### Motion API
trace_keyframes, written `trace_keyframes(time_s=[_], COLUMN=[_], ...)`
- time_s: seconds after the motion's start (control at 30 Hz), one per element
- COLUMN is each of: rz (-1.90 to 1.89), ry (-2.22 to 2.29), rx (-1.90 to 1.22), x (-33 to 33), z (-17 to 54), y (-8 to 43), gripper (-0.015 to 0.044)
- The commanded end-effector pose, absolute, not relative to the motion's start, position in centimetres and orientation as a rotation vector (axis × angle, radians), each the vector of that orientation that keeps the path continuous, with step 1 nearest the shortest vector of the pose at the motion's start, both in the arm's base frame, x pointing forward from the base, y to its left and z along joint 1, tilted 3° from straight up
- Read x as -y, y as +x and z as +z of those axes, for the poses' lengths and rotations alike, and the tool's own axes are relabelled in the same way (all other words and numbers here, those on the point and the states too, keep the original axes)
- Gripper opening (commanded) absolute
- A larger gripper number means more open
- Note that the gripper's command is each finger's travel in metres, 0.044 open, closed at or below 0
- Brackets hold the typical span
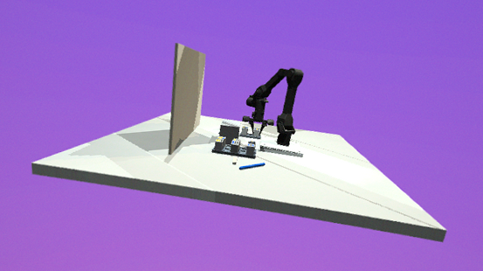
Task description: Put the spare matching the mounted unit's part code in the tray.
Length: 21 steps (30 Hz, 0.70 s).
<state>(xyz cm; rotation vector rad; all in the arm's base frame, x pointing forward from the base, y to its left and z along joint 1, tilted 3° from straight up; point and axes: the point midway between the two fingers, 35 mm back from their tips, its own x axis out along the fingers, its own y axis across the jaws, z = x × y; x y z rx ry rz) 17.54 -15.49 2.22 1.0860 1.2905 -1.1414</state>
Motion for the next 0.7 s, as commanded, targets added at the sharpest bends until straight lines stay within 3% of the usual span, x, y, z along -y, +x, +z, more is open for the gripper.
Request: trace_keyframes(time_s=[0.0, 0.1, 0.27, 0.67], rz=[-1.141, -1.141, -1.141, -1.141], ry=[1.086, 1.086, 1.086, 1.084], rx=[-1.29, -1.29, -1.29, -1.29], x=[15.5, 15.5, 15.5, 15.6], z=[2.2, 2.2, 2.2, 4.1], y=[17.5, 17.5, 17.5, 17.8], gripper=[0.0142, 0.0122, 0.0, 0.0])
